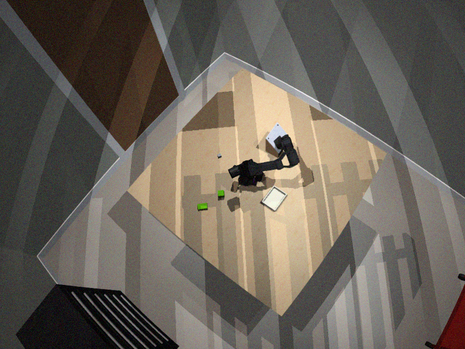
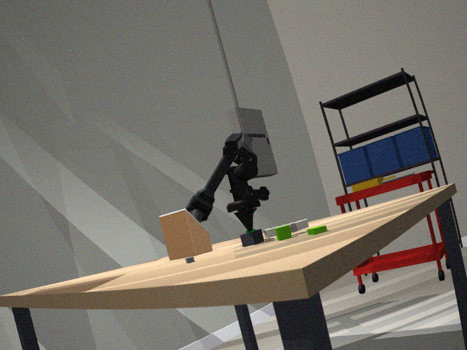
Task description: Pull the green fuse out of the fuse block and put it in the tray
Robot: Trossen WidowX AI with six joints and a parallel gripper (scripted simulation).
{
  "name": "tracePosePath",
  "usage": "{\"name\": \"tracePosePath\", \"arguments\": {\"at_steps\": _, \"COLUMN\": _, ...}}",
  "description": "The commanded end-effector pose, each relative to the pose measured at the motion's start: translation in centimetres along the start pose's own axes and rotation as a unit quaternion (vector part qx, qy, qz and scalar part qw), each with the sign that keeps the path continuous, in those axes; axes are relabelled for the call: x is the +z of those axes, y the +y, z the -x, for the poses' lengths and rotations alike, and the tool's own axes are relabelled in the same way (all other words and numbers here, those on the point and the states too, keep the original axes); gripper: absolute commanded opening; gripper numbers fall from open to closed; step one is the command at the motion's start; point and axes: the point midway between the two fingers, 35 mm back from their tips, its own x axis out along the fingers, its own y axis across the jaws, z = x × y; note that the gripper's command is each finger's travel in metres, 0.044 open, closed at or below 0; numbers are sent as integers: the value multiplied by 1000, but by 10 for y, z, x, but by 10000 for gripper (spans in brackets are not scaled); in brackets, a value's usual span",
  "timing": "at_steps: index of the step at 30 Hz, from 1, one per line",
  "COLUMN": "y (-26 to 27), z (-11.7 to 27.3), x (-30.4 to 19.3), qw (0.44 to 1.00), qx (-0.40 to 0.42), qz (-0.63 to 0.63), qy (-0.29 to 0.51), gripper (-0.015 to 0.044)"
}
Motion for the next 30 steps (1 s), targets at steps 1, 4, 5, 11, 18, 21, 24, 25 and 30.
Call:
{"name": "tracePosePath", "arguments": {"at_steps": 1, "y": 0, "z": 3, "x": 0, "qw": 1000, "qx": -2, "qz": 3, "qy": 0, "gripper": 0}}
{"name": "tracePosePath", "arguments": {"at_steps": 4, "y": 0, "z": 5, "x": 0, "qw": 1000, "qx": -2, "qz": 3, "qy": 0, "gripper": 0}}
{"name": "tracePosePath", "arguments": {"at_steps": 5, "y": 0, "z": 5, "x": 0, "qw": 1000, "qx": -2, "qz": 3, "qy": 0, "gripper": 0}}
{"name": "tracePosePath", "arguments": {"at_steps": 11, "y": 0, "z": 8, "x": 0, "qw": 1000, "qx": -2, "qz": 2, "qy": 0, "gripper": 0}}
{"name": "tracePosePath", "arguments": {"at_steps": 18, "y": 0, "z": 12, "x": 0, "qw": 1000, "qx": -2, "qz": 2, "qy": 0, "gripper": 0}}
{"name": "tracePosePath", "arguments": {"at_steps": 21, "y": 0, "z": 13, "x": 0, "qw": 1000, "qx": -2, "qz": 2, "qy": 0, "gripper": 0}}
{"name": "tracePosePath", "arguments": {"at_steps": 24, "y": 0, "z": 15, "x": 0, "qw": 1000, "qx": -2, "qz": 2, "qy": 0, "gripper": 0}}
{"name": "tracePosePath", "arguments": {"at_steps": 25, "y": 0, "z": 15, "x": 0, "qw": 1000, "qx": -2, "qz": 2, "qy": 0, "gripper": 0}}
{"name": "tracePosePath", "arguments": {"at_steps": 30, "y": 0, "z": 18, "x": 0, "qw": 1000, "qx": -1, "qz": 2, "qy": 0, "gripper": 0}}
